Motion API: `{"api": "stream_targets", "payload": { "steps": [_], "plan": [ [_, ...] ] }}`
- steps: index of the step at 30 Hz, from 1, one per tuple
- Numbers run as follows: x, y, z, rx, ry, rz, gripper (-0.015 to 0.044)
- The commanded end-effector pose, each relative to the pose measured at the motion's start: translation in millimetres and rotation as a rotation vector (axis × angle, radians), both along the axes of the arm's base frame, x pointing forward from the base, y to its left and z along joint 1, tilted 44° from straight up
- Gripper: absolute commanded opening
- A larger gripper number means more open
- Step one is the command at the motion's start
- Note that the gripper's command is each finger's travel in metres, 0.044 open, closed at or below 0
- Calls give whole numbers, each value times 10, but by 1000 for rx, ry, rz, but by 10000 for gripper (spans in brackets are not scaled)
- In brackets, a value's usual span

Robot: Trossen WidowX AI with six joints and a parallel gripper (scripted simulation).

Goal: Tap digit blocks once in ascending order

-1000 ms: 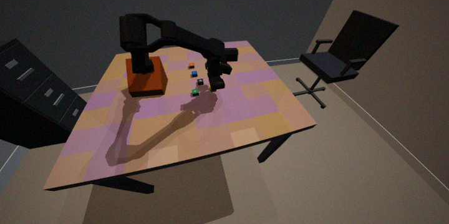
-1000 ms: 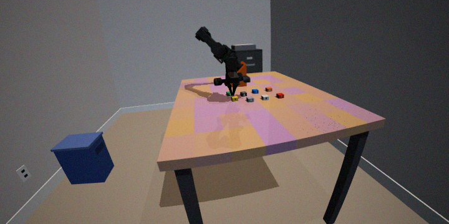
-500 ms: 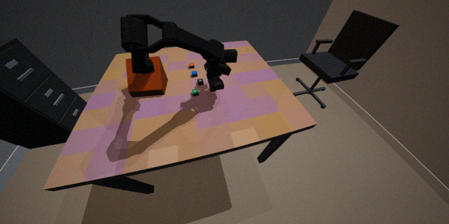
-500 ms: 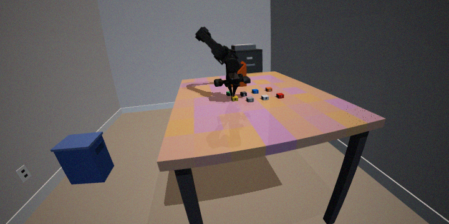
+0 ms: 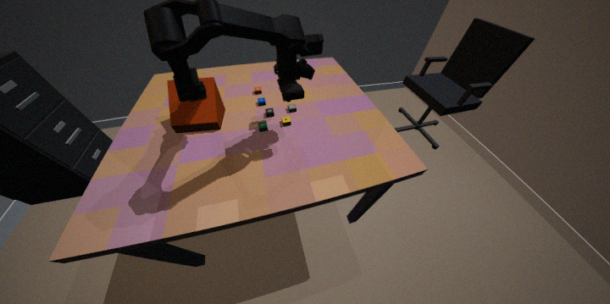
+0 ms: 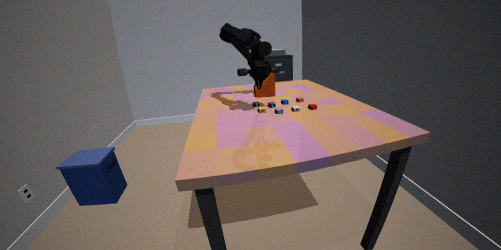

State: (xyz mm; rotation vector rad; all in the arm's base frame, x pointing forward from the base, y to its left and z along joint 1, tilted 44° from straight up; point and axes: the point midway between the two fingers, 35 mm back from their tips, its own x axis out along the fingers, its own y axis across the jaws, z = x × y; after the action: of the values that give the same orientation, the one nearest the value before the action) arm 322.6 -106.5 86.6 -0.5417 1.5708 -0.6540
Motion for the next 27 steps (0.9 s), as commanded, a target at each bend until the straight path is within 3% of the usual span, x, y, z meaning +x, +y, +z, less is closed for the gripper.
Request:
{"api": "stream_targets", "payload": {
  "steps": [1, 9, 18, 27],
  "plan": [
    [-14, 54, 86, 3, 1, -15, 20],
    [-60, 1010, -665, 54, -6, 1, 20],
    [-705, 1961, -1504, 33, 4, -11, 20],
    [-842, 2035, -1642, 21, 3, -15, 20]
  ]
}}
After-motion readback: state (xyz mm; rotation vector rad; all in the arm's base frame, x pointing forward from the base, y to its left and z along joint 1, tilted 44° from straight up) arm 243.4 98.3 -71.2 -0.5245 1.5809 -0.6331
